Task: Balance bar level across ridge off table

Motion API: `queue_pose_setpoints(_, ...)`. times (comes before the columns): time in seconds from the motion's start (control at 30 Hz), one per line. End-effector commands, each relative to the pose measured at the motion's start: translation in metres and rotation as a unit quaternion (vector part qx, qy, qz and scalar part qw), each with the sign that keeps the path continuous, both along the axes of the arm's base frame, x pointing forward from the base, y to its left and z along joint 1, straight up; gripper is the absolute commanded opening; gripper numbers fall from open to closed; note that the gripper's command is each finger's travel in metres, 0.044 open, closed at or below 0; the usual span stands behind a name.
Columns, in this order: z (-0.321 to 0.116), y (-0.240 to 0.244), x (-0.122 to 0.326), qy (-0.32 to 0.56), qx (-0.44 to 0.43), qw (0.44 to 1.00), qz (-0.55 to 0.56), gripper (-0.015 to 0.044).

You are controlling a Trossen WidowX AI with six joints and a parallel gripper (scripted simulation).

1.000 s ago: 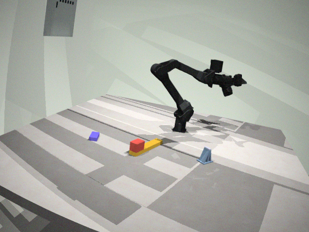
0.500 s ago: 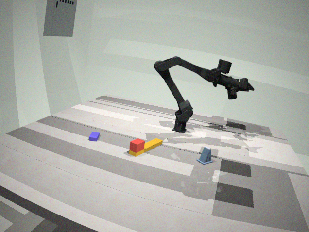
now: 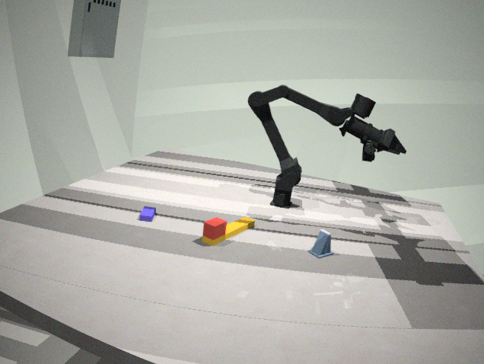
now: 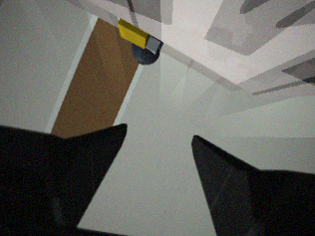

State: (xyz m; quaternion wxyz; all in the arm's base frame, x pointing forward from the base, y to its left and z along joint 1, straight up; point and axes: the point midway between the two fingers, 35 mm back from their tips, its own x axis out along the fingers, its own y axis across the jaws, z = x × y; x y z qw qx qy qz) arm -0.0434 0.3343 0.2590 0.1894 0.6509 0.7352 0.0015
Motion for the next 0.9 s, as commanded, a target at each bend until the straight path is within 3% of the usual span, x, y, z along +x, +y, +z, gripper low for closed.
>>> queue_pose_setpoints(0.0,-0.002,0.005,0.019,0.004,-0.018,0.999,-0.029,0.0315)
queue_pose_setpoints(0.87,-0.030,0.001,0.151,0.034,-0.136,0.965,-0.222,0.0315)
